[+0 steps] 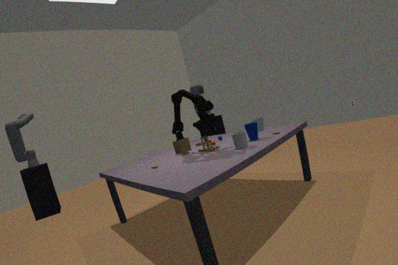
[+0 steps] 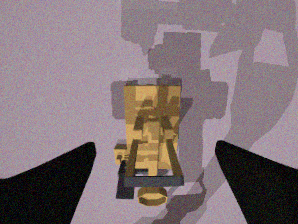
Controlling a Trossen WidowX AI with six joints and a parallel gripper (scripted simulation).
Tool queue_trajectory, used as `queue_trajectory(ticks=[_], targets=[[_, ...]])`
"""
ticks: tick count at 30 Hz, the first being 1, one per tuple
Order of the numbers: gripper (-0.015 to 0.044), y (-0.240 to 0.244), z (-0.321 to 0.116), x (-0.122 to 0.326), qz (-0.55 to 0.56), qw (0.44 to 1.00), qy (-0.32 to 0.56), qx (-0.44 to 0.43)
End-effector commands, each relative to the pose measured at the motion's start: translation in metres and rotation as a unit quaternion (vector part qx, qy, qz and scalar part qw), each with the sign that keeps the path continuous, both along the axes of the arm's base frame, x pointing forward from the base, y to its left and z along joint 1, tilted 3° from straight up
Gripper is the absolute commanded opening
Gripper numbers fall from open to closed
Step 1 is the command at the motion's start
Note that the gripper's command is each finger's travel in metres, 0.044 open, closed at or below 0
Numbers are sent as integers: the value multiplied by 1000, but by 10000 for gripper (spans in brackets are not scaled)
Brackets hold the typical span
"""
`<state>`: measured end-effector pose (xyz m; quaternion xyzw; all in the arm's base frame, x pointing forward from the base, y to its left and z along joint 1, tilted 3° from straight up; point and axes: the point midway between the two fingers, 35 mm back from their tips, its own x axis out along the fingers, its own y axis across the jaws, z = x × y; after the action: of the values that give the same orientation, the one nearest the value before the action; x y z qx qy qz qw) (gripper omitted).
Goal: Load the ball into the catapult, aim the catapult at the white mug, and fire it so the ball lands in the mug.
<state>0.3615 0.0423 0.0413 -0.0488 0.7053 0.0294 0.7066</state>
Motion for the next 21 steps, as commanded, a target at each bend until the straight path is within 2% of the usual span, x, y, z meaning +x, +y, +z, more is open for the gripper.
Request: queue_trajectory(ticks=[1, 7, 12, 21], targets=[[440, 0, -7, -3, 0, 1000, 9, -1], [440, 0, 7, -7, -1, 1000, 9, -2], [440, -2, -37, -8, -1, 1000, 9, -2], [440, -2, -45, -8, -1, 1000, 9, -2]])
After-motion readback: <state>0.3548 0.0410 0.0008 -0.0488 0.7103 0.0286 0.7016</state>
